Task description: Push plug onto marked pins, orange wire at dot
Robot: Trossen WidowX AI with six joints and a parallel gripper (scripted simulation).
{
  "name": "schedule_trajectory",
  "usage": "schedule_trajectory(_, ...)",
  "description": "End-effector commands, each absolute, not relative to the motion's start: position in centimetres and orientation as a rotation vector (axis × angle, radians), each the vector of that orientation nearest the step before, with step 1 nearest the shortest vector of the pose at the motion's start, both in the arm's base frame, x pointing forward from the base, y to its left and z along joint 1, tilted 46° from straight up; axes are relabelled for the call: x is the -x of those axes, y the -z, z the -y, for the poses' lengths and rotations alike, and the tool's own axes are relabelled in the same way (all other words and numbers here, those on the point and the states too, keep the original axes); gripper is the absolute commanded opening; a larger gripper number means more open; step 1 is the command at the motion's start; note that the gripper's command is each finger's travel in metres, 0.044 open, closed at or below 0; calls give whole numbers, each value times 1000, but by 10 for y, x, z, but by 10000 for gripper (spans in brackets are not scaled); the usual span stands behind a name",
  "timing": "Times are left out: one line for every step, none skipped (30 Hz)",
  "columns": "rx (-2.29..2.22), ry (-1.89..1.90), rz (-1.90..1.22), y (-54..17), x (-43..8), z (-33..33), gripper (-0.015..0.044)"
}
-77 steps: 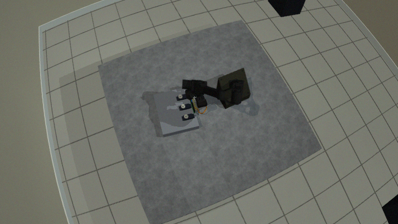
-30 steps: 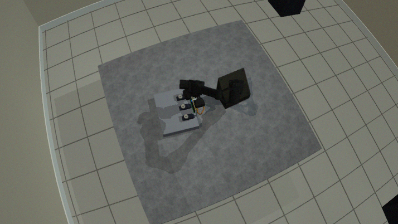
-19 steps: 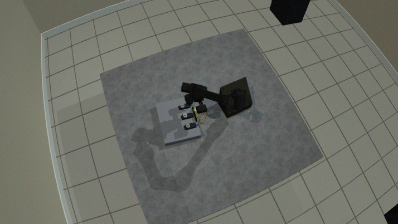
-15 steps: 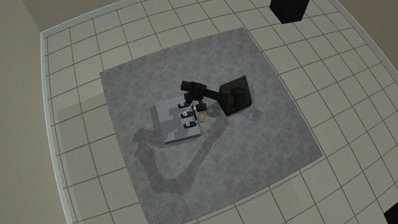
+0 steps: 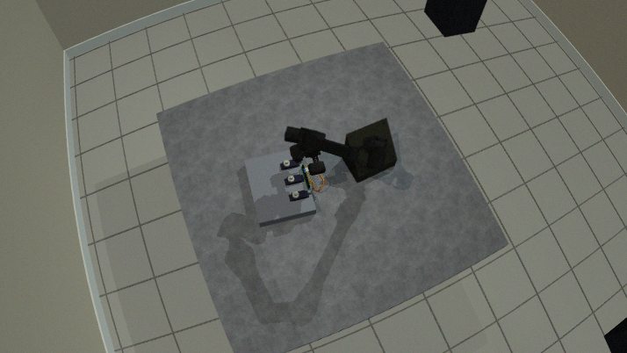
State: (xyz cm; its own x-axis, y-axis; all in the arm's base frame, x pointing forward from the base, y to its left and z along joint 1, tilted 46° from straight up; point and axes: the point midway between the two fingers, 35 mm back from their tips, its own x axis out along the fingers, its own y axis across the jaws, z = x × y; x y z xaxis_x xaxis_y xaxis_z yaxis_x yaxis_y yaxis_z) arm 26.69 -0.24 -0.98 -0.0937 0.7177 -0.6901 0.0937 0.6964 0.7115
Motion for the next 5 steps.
schedule_trajectory(-667, -594, -1602, 9, -267, 4, 440)
schedule_trajectory(-667, -594, -1602, 9, -267, 4, 440)
schedule_trajectory(-667, -594, -1602, 9, -267, 4, 440)
schedule_trajectory(-667, -594, -1602, 9, -267, 4, 440)
schedule_trajectory(-667, -594, -1602, 9, -267, 4, 440)
